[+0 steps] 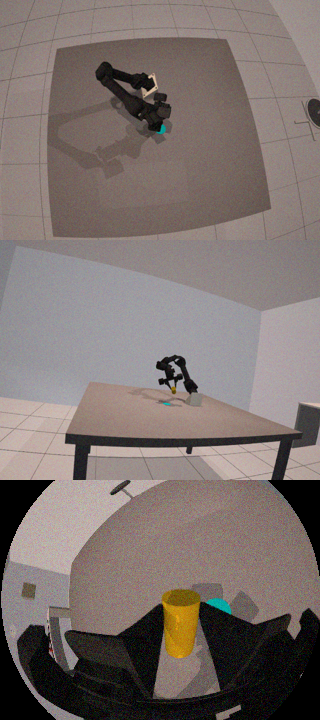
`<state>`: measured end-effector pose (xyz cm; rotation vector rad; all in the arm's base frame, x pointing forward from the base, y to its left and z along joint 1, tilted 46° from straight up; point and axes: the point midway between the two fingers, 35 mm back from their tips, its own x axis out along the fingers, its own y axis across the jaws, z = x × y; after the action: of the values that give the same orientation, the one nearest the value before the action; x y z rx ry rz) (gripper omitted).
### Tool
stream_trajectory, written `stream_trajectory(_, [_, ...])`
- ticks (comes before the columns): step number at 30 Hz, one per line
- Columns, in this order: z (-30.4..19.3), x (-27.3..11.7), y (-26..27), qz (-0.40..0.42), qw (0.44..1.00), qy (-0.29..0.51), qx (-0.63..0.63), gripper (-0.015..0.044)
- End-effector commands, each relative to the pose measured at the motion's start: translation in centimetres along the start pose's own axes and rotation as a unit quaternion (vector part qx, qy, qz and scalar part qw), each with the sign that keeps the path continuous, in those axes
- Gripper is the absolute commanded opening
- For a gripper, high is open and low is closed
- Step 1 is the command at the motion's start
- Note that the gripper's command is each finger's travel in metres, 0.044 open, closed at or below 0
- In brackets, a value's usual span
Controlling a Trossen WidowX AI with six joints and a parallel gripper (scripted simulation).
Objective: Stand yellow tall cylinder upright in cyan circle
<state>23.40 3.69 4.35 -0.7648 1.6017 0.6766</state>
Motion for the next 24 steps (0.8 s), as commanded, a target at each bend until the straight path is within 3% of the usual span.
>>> stream_trajectory(1, [-0.12,-0.04,0.14,0.003,1.0,-0.016,-0.004,0.0105])
stream_trajectory(24, [-0.14,-0.11,0.1,0.014,0.995,-0.098,-0.017,0.0105])
